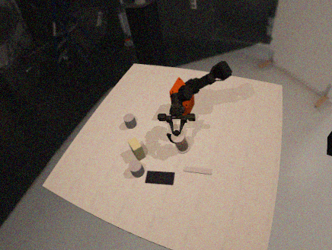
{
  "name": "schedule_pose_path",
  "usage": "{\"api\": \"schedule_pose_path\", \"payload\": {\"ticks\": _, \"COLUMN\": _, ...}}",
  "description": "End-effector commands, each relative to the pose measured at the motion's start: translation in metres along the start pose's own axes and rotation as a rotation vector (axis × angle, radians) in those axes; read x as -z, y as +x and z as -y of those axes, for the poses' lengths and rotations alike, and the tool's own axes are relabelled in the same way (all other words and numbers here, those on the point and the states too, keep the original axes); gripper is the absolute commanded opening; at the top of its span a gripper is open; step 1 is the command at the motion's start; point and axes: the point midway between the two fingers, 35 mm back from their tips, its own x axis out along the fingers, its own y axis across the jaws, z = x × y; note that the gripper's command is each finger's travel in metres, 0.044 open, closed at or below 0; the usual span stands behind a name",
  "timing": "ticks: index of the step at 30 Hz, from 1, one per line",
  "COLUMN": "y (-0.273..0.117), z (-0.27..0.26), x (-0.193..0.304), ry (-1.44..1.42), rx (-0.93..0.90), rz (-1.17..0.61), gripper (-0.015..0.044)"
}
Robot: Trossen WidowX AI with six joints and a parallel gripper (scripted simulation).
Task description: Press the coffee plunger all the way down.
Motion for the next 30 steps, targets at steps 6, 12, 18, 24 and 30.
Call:
{"api": "schedule_pose_path", "payload": {"ticks": 6, "y": 0.0032, "z": 0.0001, "x": 0.0056, "ry": 0.021, "rx": -0.01, "rz": -0.026, "gripper": 0.012}}
{"api": "schedule_pose_path", "payload": {"ticks": 12, "y": 0.004, "z": 0.0004, "x": 0.0051, "ry": 0.021, "rx": -0.01, "rz": -0.026, "gripper": 0.012}}
{"api": "schedule_pose_path", "payload": {"ticks": 18, "y": 0.0047, "z": 0.0007, "x": 0.0047, "ry": 0.021, "rx": -0.01, "rz": -0.026, "gripper": 0.012}}
{"api": "schedule_pose_path", "payload": {"ticks": 24, "y": 0.0054, "z": 0.0008, "x": 0.0043, "ry": 0.021, "rx": -0.01, "rz": -0.026, "gripper": 0.012}}
{"api": "schedule_pose_path", "payload": {"ticks": 30, "y": 0.0059, "z": 0.001, "x": 0.0038, "ry": 0.021, "rx": -0.01, "rz": -0.026, "gripper": 0.012}}
